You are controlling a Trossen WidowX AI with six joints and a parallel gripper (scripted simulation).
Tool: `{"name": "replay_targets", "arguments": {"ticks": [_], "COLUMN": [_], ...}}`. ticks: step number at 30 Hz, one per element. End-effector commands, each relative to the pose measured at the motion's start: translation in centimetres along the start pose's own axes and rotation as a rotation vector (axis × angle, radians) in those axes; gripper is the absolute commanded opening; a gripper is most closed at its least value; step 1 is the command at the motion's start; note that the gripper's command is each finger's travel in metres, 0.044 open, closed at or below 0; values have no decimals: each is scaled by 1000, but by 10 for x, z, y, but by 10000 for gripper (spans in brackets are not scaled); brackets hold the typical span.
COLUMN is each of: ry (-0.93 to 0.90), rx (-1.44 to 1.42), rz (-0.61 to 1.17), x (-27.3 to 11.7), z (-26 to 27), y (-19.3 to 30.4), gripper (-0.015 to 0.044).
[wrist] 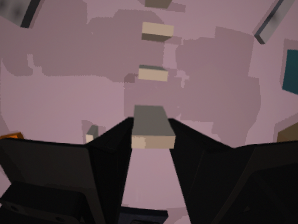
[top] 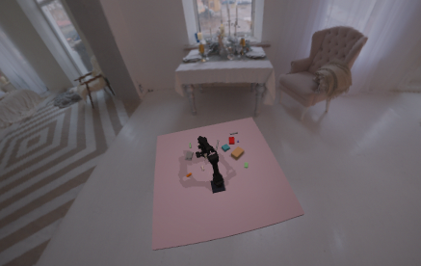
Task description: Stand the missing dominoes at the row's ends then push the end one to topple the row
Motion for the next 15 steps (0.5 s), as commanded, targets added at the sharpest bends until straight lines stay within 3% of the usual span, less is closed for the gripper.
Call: {"name": "replay_targets", "arguments": {"ticks": [1,8,15], "ry": [1,3,3], "rx": [12,31,33], "rz": [5,2,2], "x": [20,47,50], "z": [0,0,0], "y": [1,6,6], "gripper": [107,107,107]}}
Point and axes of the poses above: the point midway between the two fingers, 35 mm back from their tips, its own x axis out along the fingers, its own z axis across the jaws, y = z × x, the point moved 9 cm from there along -x, back along the fingers, and after that the axes turned 5 degrees about -x, right-handed, at the moved point
